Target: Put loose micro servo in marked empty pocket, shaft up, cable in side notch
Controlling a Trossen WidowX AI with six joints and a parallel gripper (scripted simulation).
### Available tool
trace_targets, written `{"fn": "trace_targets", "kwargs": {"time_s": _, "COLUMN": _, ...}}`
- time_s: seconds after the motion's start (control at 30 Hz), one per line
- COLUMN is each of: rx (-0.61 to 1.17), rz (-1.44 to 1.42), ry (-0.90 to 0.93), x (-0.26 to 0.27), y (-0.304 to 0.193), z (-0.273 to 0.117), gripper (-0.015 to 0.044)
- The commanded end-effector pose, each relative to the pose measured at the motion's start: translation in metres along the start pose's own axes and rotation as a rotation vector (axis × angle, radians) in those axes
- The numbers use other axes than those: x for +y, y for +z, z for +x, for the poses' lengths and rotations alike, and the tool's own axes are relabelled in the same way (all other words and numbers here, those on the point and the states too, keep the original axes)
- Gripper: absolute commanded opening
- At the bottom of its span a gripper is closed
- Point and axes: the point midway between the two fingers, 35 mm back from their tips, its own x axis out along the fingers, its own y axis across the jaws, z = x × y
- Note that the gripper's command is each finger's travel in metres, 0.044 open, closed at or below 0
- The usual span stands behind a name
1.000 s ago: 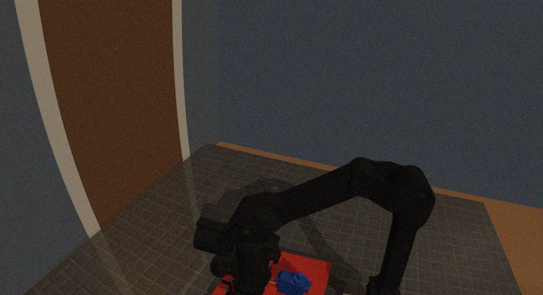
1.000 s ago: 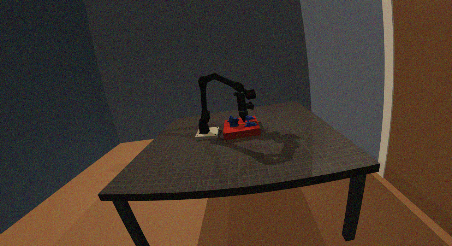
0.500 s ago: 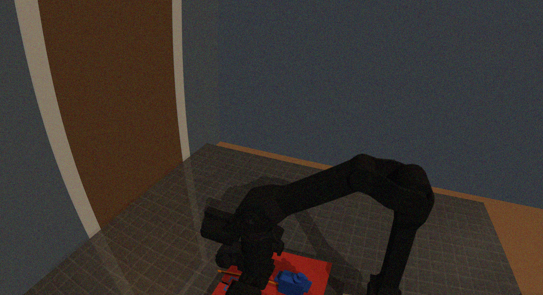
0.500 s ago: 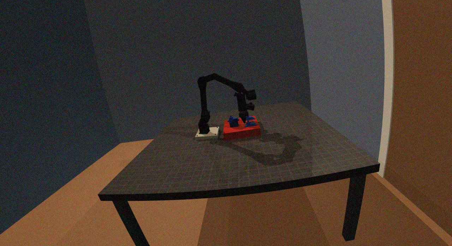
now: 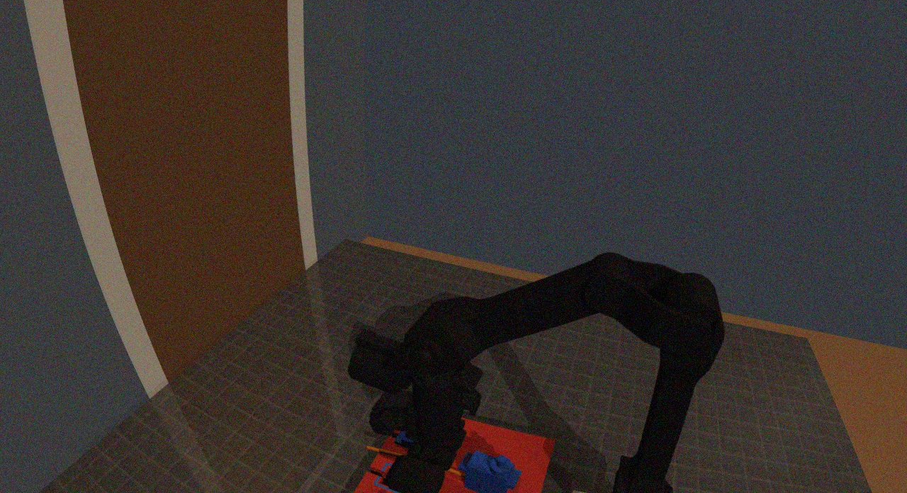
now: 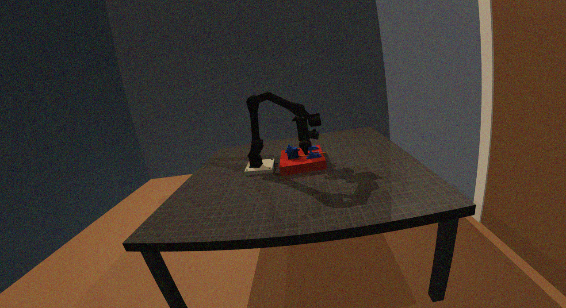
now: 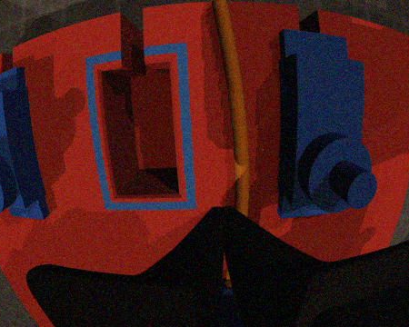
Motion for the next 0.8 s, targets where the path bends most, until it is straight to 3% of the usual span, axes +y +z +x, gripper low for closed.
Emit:
{"fn": "trace_targets", "kwargs": {"time_s": 0.0, "rx": -0.002, "rz": 0.000, "ry": 0.000, "x": -0.008, "y": 0.000, "z": 0.000, "gripper": 0.0000}}
{"fn": "trace_targets", "kwargs": {"time_s": 0.3, "rx": -0.002, "rz": 0.000, "ry": -0.001, "x": -0.017, "y": -0.002, "z": 0.000, "gripper": 0.0000}}
{"fn": "trace_targets", "kwargs": {"time_s": 0.5, "rx": -0.003, "rz": 0.000, "ry": -0.001, "x": -0.016, "y": -0.001, "z": -0.039, "gripper": 0.0000}}
{"fn": "trace_targets", "kwargs": {"time_s": 0.63, "rx": -0.003, "rz": 0.000, "ry": -0.001, "x": -0.017, "y": -0.002, "z": -0.042, "gripper": 0.0000}}
{"fn": "trace_targets", "kwargs": {"time_s": 0.77, "rx": -0.002, "rz": 0.030, "ry": 0.000, "x": -0.014, "y": -0.017, "z": -0.057, "gripper": 0.0105}}
